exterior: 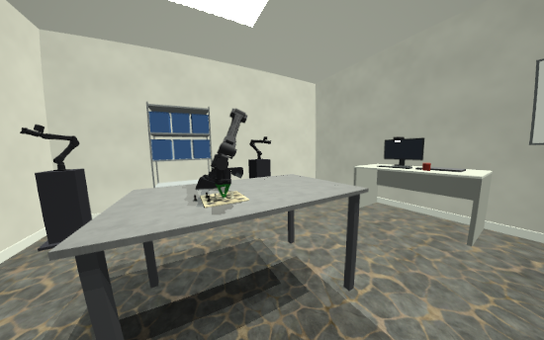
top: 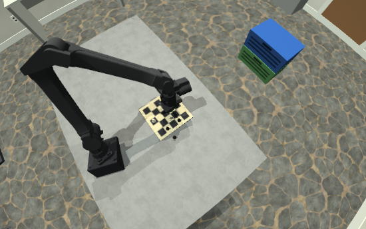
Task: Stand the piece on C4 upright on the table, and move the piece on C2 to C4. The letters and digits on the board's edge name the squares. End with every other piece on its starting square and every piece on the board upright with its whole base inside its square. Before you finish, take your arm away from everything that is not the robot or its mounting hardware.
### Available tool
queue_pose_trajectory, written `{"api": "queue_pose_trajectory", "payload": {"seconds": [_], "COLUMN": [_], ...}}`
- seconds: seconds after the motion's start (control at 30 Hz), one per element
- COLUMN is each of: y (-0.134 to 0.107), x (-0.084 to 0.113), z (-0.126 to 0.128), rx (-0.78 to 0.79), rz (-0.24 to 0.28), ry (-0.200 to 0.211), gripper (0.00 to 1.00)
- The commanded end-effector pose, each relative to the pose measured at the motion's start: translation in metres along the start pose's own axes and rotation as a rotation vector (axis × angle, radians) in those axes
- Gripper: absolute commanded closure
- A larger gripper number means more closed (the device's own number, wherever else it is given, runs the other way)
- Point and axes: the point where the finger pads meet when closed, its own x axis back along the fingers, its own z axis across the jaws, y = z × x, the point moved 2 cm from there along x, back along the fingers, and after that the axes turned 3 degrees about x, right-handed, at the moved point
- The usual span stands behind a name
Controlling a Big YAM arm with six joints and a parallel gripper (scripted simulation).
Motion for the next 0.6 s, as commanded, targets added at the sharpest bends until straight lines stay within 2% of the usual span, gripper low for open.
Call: {"api": "queue_pose_trajectory", "payload": {"seconds": [0.0, 0.57], "y": [0.0029, 0.0044], "x": [0.0082, 0.0097], "z": [-0.0048, -0.0054], "rx": [0.005, 0.011], "rz": [0.008, 0.01], "ry": [-0.031, -0.036], "gripper": [1.0, 1.0]}}
